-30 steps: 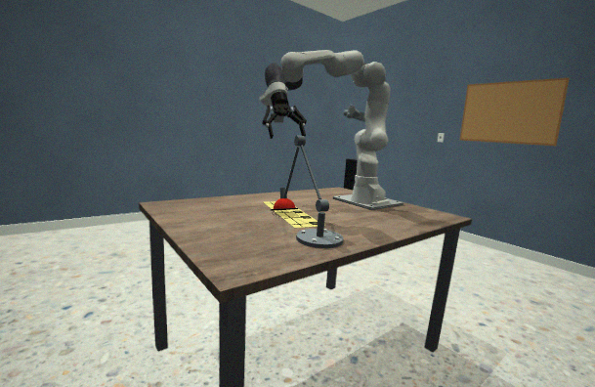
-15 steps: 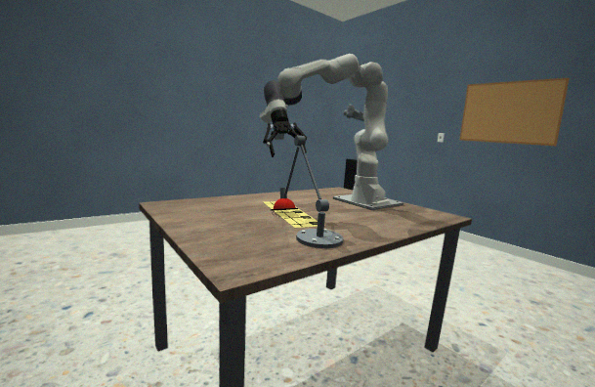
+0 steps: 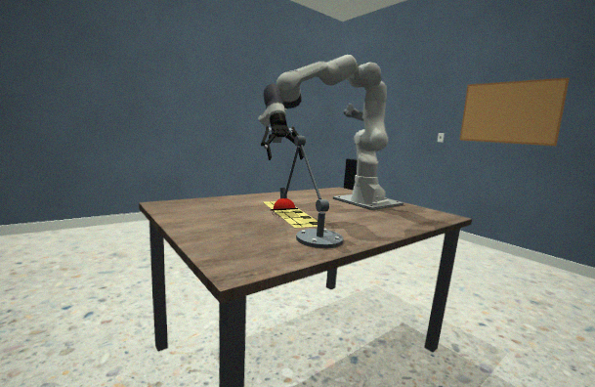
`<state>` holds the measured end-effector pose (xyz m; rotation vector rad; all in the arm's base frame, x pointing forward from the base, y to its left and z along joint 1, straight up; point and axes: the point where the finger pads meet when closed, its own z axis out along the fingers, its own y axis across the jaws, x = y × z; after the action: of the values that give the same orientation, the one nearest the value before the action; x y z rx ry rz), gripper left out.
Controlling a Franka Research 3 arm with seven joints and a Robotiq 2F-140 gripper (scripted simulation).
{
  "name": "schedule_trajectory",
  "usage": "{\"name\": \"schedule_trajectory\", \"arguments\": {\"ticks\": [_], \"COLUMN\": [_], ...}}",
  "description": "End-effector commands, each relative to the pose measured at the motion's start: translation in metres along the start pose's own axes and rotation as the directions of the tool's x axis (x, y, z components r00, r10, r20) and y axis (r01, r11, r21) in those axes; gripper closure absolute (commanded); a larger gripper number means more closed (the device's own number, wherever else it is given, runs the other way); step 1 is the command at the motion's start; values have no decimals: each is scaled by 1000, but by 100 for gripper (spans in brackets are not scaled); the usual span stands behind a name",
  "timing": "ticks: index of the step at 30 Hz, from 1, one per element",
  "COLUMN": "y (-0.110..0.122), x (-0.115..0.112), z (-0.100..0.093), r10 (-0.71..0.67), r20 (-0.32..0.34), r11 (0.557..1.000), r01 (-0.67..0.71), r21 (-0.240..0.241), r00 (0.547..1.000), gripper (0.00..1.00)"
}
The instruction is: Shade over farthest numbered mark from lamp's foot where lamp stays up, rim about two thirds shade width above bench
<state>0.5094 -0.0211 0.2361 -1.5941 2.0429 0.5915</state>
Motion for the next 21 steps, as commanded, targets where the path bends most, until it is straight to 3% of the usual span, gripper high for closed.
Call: {"name": "schedule_trajectory", "arguments": {"ticks": [1,4,21], "y": [-7,-8,-6], "x": [0,0,1], "z": [1,1,41], "r10": [-43,-46,-24], "r20": [0,-1,-1], "r11": [999,999,1000], "r01": [43,46,24], "r21": [18,20,12], "r00": [999,999,1000], "gripper": [0,0,0]}}
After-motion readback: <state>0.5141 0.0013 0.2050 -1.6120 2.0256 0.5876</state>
